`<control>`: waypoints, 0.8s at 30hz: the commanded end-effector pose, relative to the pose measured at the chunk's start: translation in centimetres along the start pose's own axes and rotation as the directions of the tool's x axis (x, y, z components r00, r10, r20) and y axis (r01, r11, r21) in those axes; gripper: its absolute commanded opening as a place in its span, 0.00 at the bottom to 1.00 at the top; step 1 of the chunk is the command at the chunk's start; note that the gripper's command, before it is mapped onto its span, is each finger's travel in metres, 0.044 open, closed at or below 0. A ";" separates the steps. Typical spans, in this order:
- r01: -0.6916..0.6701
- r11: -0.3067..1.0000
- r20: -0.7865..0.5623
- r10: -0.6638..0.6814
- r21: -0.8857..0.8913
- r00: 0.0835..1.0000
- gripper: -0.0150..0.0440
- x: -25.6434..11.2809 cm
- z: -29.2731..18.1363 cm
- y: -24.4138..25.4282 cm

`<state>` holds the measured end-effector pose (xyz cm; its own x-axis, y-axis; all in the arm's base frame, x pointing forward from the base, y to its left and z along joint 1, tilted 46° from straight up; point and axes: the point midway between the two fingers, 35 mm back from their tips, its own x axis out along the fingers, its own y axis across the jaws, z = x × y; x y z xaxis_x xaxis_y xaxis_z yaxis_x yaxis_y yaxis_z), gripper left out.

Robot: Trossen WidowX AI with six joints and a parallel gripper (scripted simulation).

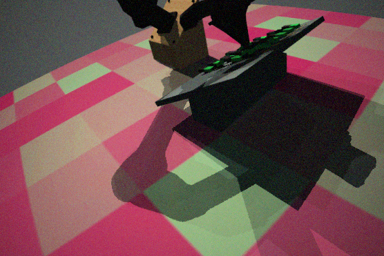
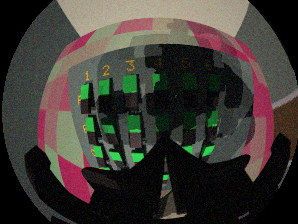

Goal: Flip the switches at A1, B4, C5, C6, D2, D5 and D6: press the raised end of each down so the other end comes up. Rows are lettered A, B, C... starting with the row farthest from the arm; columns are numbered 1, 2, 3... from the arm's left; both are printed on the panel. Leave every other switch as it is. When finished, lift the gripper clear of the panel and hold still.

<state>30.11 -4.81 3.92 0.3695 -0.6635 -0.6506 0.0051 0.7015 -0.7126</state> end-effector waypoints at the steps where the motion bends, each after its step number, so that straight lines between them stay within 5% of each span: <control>1: -0.004 1.000 0.000 0.004 -0.007 1.000 0.25 0.1 0.0 0.1; 24: -0.004 1.000 0.000 0.004 -0.007 1.000 0.25 0.4 0.0 0.1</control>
<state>30.21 -5.03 3.72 0.3694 -0.6637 -0.6504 0.0050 0.7014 -0.7128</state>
